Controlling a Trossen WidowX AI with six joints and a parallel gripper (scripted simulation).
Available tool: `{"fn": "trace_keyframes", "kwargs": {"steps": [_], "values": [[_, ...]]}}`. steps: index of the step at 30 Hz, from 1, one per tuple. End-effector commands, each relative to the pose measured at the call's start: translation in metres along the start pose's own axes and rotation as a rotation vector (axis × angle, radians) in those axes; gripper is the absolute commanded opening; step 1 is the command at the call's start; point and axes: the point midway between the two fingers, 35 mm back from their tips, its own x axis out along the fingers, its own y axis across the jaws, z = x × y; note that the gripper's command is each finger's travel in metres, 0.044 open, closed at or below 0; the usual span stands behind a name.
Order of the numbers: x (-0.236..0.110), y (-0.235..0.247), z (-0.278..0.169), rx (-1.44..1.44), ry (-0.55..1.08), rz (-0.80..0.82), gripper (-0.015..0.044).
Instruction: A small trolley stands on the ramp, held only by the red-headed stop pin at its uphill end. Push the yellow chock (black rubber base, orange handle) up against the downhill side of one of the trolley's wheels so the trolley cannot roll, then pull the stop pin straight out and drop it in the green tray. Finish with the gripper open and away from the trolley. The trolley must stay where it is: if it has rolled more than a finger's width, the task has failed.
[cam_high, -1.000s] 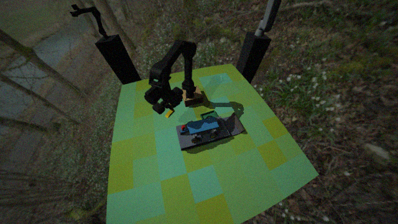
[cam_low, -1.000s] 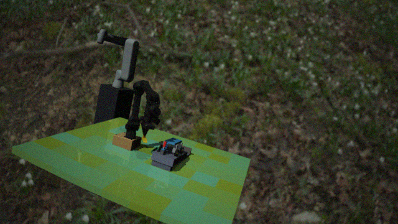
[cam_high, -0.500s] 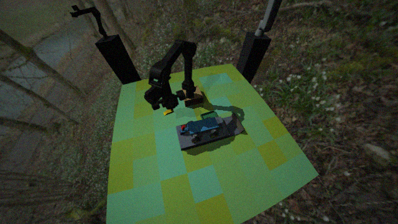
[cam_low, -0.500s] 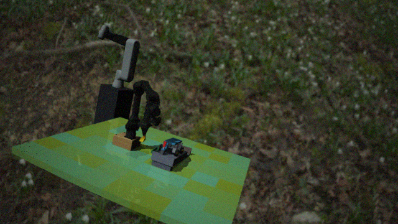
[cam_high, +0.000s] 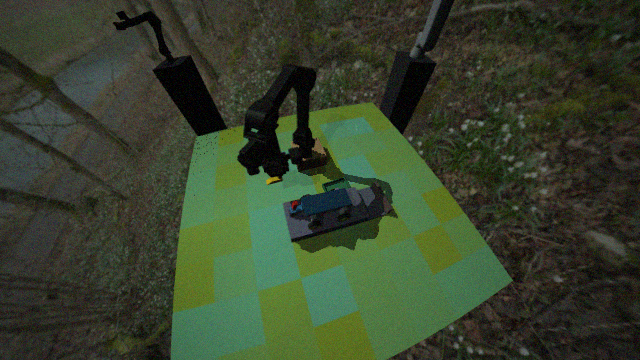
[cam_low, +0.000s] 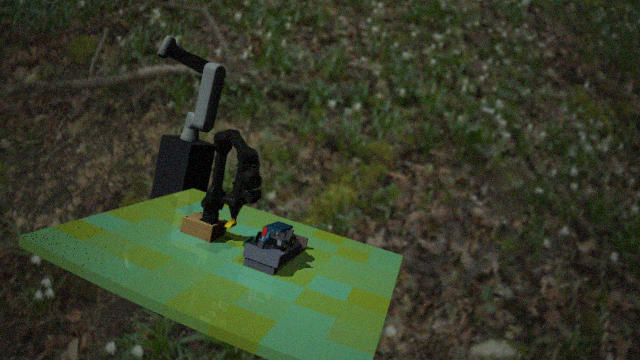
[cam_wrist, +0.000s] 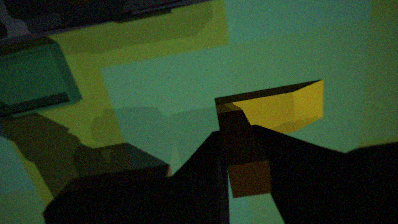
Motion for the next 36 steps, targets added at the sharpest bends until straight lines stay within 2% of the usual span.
{"fn": "trace_keyframes", "kwargs": {"steps": [1, 36], "values": [[0.0, 0.016, 0.003, 0.004, -0.005, -0.001, 0.0], [0.011, 0.138, 0.032, 0.004, -0.008, 0.01, 0.0]]}}
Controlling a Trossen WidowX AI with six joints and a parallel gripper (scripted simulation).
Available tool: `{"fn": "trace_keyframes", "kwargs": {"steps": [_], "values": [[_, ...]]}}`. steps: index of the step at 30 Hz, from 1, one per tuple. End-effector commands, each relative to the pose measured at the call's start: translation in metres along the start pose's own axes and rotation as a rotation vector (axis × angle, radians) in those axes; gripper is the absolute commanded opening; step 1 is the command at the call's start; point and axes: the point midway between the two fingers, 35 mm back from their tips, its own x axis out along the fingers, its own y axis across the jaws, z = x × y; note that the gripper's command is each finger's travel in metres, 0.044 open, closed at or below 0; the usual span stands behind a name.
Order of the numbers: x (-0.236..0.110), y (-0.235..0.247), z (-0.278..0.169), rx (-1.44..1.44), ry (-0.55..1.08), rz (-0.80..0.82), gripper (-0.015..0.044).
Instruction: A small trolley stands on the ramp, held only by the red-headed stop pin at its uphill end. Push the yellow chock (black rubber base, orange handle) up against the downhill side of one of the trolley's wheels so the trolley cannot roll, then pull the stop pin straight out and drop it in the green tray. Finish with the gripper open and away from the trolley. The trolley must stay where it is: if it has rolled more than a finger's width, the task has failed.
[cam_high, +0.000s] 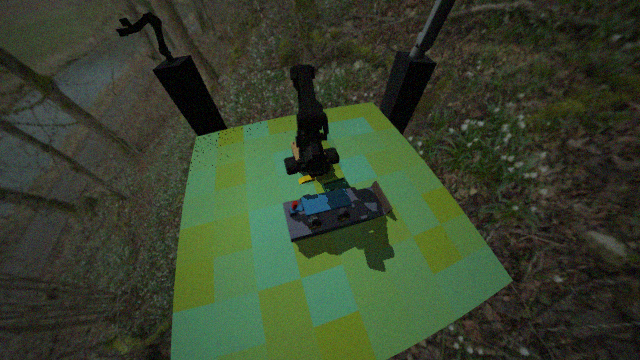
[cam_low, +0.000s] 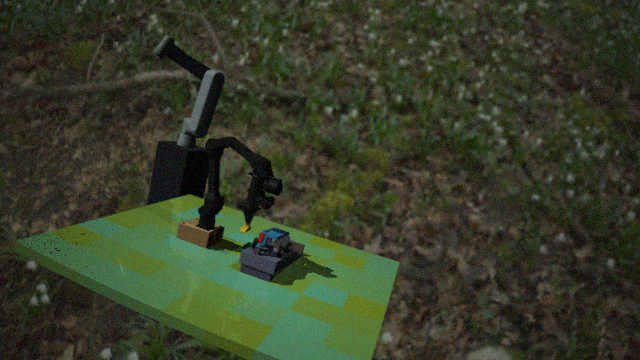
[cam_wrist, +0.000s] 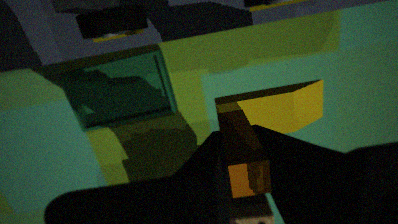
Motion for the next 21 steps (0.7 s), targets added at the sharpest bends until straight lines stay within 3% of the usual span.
{"fn": "trace_keyframes", "kwargs": {"steps": [1, 21], "values": [[0.0, 0.016, 0.003, 0.003, -0.007, 0.006, 0.0], [-0.001, 0.085, 0.018, 0.003, -0.008, 0.013, 0.0]]}}
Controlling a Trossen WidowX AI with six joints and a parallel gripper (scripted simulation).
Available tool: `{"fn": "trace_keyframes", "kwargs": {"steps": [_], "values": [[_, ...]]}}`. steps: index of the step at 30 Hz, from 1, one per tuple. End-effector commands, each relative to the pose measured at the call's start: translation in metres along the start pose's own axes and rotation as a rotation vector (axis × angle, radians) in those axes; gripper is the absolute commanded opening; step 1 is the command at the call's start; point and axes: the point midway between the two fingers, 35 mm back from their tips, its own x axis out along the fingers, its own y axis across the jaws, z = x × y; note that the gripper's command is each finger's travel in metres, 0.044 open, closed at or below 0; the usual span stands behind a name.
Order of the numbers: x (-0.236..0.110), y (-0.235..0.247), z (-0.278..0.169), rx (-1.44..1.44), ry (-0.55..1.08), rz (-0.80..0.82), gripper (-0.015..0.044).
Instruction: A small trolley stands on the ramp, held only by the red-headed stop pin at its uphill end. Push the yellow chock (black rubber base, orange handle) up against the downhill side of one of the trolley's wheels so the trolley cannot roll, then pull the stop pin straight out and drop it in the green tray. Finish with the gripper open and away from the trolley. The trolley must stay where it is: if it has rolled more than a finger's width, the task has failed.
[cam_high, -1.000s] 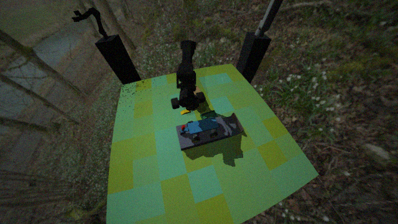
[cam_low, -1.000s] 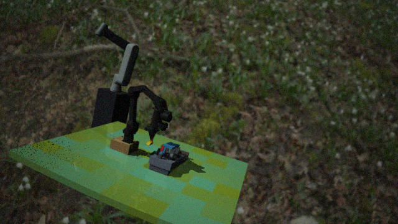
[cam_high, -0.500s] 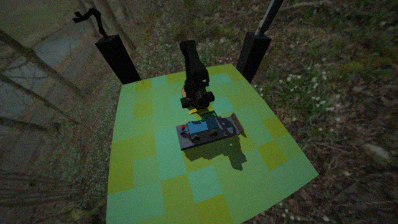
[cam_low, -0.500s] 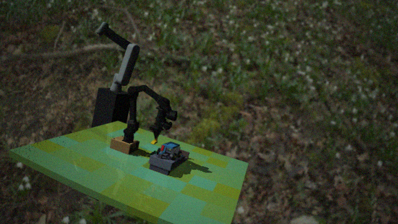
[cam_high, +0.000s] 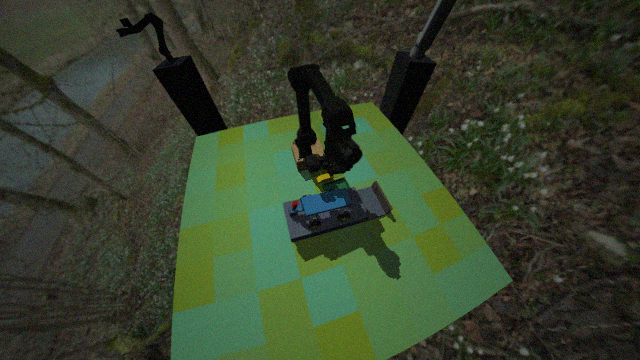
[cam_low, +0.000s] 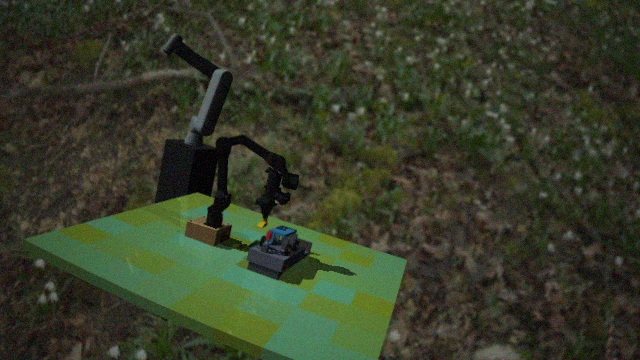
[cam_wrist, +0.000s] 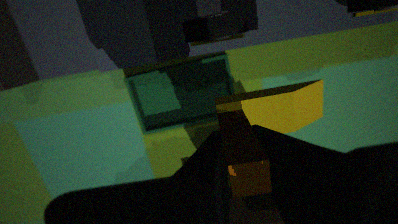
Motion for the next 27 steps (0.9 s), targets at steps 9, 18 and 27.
{"fn": "trace_keyframes", "kwargs": {"steps": [9, 18, 27], "values": [[0.001, 0.046, 0.01, 0.003, 0.007, 0.008, 0.0], [0.002, 0.079, 0.018, 0.003, 0.006, 0.011, 0.0], [0.005, 0.103, 0.022, 0.004, 0.007, -0.004, 0.0]]}}
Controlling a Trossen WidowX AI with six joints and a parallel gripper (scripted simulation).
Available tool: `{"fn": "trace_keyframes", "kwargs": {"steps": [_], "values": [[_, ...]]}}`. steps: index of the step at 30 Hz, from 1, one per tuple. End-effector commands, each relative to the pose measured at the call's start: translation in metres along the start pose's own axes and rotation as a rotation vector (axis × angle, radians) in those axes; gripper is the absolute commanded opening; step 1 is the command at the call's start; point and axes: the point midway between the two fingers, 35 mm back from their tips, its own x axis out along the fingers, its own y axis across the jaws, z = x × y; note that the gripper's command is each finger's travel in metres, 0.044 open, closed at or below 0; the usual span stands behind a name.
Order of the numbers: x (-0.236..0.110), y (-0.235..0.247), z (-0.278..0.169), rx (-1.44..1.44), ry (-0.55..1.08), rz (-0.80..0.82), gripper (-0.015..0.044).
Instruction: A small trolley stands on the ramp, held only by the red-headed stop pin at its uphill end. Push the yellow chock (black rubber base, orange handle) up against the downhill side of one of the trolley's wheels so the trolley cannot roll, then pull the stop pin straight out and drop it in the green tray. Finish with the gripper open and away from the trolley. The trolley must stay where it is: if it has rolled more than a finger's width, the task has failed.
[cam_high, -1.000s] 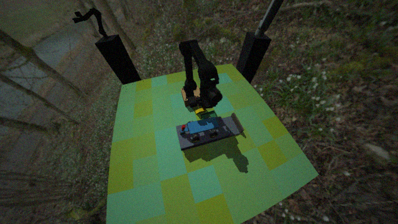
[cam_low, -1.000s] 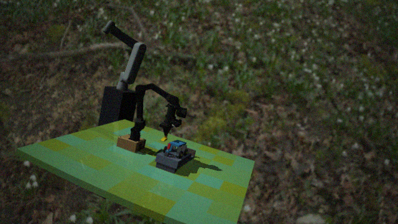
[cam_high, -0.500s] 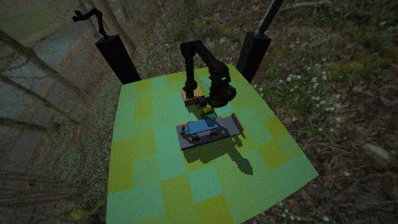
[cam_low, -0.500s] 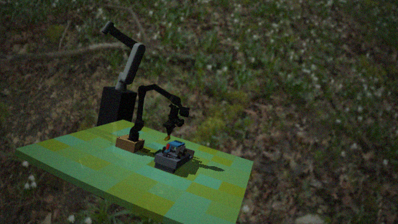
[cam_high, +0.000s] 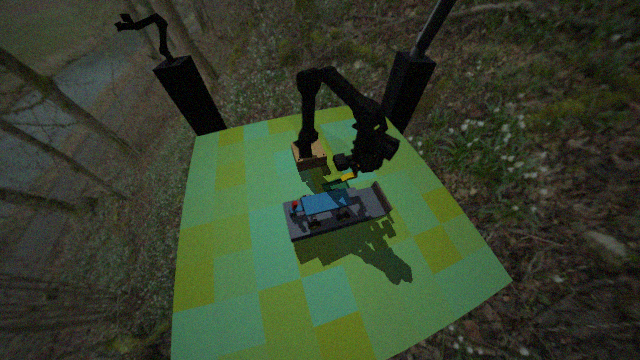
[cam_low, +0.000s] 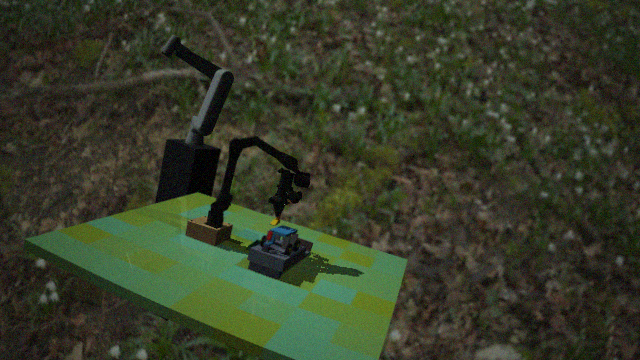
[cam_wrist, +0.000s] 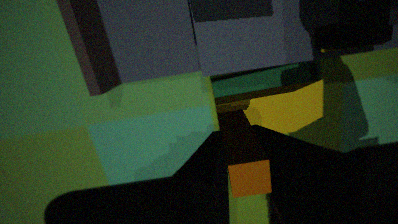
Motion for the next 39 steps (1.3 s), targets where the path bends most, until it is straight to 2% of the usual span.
{"fn": "trace_keyframes", "kwargs": {"steps": [1, 5, 24, 39], "values": [[0.003, 0.007, 0.001, 0.006, 0.009, -0.033, 0.0], [0.003, 0.01, 0.002, 0.006, 0.008, -0.104, 0.0], [0.009, 0.013, 0.031, 0.006, 0.006, -0.104, 0.0], [0.042, 0.011, 0.031, 0.006, 0.006, -0.104, 0.0]]}}
